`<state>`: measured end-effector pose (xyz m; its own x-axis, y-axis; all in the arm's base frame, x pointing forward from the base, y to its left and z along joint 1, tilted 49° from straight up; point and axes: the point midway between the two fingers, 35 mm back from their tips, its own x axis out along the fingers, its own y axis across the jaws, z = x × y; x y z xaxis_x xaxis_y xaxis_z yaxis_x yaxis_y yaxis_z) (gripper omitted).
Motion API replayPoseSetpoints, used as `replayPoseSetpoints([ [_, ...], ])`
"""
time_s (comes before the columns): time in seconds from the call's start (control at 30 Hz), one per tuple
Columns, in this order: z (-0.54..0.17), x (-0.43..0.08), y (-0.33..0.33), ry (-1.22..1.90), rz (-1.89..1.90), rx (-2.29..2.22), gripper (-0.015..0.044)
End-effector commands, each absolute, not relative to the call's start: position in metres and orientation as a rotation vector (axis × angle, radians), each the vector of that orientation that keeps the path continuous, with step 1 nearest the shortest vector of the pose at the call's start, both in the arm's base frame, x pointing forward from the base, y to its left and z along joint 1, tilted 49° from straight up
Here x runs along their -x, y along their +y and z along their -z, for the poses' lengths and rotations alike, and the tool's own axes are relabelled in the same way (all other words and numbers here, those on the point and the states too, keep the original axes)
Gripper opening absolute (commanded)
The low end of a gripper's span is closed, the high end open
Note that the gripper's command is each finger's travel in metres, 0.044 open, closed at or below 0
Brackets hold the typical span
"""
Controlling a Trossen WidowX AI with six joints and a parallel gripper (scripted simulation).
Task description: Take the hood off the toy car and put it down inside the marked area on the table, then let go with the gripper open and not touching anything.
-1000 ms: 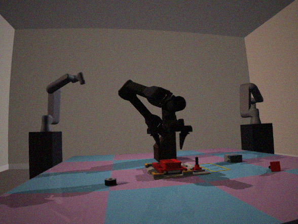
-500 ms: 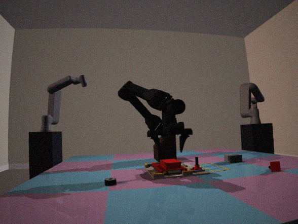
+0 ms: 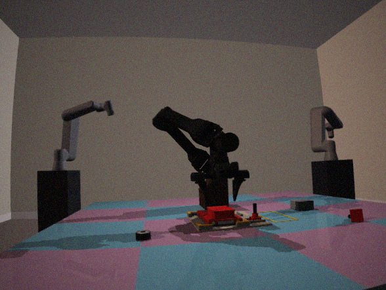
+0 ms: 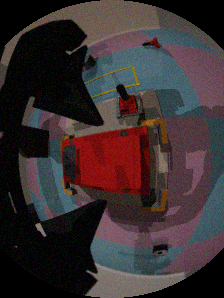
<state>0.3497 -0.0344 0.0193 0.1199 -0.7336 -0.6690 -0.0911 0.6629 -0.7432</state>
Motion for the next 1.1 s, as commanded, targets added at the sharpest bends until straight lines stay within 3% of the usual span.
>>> replayPoseSetpoints([
  [0.0, -0.015, -0.346, -0.04, 1.405, 0.545, 0.761, 0.044],
  [1.07, -0.006, -0.346, -0.053, 1.405, 0.547, 0.762, 0.044],
])
